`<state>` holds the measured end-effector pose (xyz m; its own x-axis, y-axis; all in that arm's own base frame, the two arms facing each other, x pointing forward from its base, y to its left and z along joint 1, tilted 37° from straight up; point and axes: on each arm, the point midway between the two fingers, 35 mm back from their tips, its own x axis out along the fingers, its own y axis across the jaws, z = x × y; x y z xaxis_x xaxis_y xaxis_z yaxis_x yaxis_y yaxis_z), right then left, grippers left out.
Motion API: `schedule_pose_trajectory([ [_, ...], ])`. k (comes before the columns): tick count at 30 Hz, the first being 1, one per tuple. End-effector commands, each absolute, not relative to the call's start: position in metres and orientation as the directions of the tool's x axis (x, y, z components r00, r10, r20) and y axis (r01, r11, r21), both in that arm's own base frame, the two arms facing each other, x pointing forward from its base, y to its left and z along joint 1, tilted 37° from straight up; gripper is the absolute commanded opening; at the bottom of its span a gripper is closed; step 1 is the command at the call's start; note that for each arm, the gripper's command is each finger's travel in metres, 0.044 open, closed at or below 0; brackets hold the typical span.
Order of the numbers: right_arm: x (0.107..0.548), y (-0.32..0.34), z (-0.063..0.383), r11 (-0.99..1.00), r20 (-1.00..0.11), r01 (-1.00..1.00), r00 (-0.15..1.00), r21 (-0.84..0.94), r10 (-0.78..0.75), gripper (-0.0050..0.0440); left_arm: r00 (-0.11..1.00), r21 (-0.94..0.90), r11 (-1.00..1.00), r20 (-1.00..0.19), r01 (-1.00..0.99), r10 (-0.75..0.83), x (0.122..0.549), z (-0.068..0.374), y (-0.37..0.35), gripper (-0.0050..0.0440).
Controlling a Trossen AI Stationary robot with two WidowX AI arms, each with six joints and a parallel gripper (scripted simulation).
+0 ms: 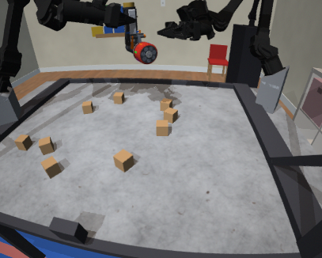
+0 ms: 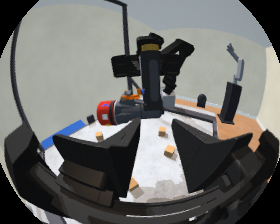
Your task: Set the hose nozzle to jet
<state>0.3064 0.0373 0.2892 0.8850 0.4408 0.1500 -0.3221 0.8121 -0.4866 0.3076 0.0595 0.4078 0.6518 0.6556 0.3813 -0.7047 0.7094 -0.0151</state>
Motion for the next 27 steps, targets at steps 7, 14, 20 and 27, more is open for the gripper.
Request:
schedule_pose_trajectory([
  [7, 0.312, 0.029, 0.312, 0.896, 0.158, -0.254, 0.932, -0.364, 0.328, 0.0171, 0.644, -0.044, 0.717, 0.403, -0.695, 0.65, 0.302, 0.418, 0.059, 0.0169],
  [14, 0.315, 0.021, 0.32, 0.951, 0.138, -0.19, 0.964, -0.245, 0.228, 0.0171, 0.644, -0.044, 0.717, 0.403, -0.695, 0.65, 0.302, 0.418, 0.059, 0.0169],
  [20, 0.317, 0.016, 0.322, 0.972, 0.12, -0.146, 0.978, -0.183, 0.17, 0.0171, 0.644, -0.044, 0.717, 0.403, -0.695, 0.65, 0.302, 0.418, 0.059, 0.0169],
  [27, 0.315, 0.007, 0.331, 0.996, 0.096, -0.061, 0.993, -0.068, 0.067, 0.0171, 0.644, -0.044, 0.717, 0.403, -0.695, 0.65, 0.302, 0.418, 0.059, 0.0169],
])
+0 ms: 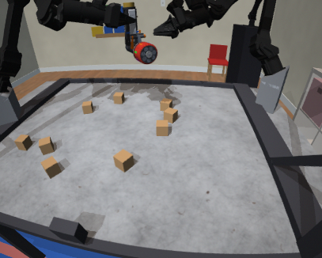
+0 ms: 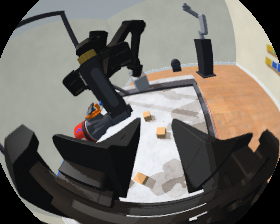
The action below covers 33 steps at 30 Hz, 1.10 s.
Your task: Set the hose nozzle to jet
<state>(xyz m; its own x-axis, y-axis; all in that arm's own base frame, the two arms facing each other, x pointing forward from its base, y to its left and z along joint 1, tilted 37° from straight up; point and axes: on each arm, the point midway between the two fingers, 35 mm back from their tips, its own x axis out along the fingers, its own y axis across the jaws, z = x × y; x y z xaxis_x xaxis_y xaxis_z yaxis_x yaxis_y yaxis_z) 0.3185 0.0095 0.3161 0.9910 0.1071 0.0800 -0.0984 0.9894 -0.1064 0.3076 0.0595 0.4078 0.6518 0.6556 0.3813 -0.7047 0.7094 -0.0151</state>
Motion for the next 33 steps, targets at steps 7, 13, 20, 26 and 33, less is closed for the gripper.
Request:
schedule_pose_trajectory([
  [7, 0.3136, 0.0022, 0.3322, 1.0, 0.074, -0.013, 0.997, -0.012, 0.014, 0.0171, 0.644, -0.044, 0.717, 0.403, -0.695, 0.65, 0.3023, 0.4177, 0.0587, 0.0169],
  [13, 0.3134, 0.0006, 0.3322, 1.0, 0.07, 0.0, 0.998, 0.001, 0.0, 0.0171, 0.644, -0.044, 0.717, 0.403, -0.695, 0.65, 0.3023, 0.4177, 0.0587, 0.0169],
  [20, 0.3129, 0.0005, 0.3336, 1.0, 0.076, -0.001, 0.997, 0.001, 0.001, 0.0171, 0.644, -0.044, 0.717, 0.403, -0.695, 0.65, 0.3023, 0.4178, 0.0587, 0.0169],
  [26, 0.3131, 0.0001, 0.3323, 1.0, 0.073, 0.001, 0.997, 0.002, -0.001, 0.0171, 0.644, -0.044, 0.717, 0.403, -0.695, 0.65, 0.3023, 0.4178, 0.0587, 0.0169],
  [33, 0.3134, -0.0004, 0.33, 1.0, 0.068, 0.003, 0.998, 0.003, -0.003, 0.0171, 0.644, -0.044, 0.717, 0.404, -0.695, 0.65, 0.3023, 0.4178, 0.0587, 0.0169],
])
